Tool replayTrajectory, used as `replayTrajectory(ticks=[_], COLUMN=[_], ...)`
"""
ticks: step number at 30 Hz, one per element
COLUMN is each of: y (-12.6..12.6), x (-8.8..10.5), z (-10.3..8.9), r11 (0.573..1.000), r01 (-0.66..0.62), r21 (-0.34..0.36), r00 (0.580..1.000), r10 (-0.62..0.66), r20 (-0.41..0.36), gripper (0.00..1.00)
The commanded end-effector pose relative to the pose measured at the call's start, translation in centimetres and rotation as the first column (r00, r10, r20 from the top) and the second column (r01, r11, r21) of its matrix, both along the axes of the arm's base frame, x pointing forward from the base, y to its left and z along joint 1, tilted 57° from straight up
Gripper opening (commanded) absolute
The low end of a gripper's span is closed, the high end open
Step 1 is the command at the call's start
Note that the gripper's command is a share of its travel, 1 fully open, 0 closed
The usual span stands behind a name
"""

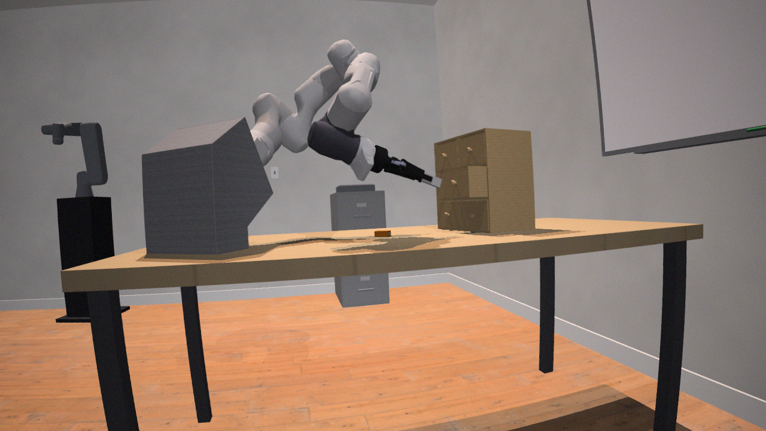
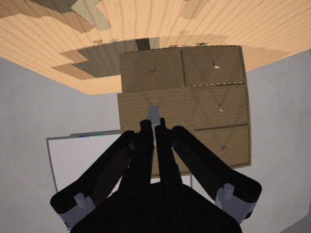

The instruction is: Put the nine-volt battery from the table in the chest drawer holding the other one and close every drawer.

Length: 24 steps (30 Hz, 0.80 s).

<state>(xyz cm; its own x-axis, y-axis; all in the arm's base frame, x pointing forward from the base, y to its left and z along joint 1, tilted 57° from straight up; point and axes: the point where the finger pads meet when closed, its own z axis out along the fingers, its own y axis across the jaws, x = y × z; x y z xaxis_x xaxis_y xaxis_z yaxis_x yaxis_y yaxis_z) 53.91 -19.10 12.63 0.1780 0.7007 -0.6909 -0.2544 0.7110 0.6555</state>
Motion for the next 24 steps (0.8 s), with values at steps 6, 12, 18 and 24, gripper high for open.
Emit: replayTrajectory(ticks=[6,12,18,24], y=[-0.21,-0.23,-0.28,-0.34], x=[0.14,0.24,0.48,0.71], z=[0.04,0.11,0.25,0.40], r11=[1.000,1.000,1.000,1.000], r01=[0.002,0.002,0.002,0.002], r21=[0.002,0.002,0.002,0.002], r00=[1.000,1.000,1.000,1.000], r10=[-0.002,-0.002,-0.002,-0.002], r20=[-0.001,-0.001,-0.001,-0.001], gripper=[0.00,0.00,0.00,0.00])
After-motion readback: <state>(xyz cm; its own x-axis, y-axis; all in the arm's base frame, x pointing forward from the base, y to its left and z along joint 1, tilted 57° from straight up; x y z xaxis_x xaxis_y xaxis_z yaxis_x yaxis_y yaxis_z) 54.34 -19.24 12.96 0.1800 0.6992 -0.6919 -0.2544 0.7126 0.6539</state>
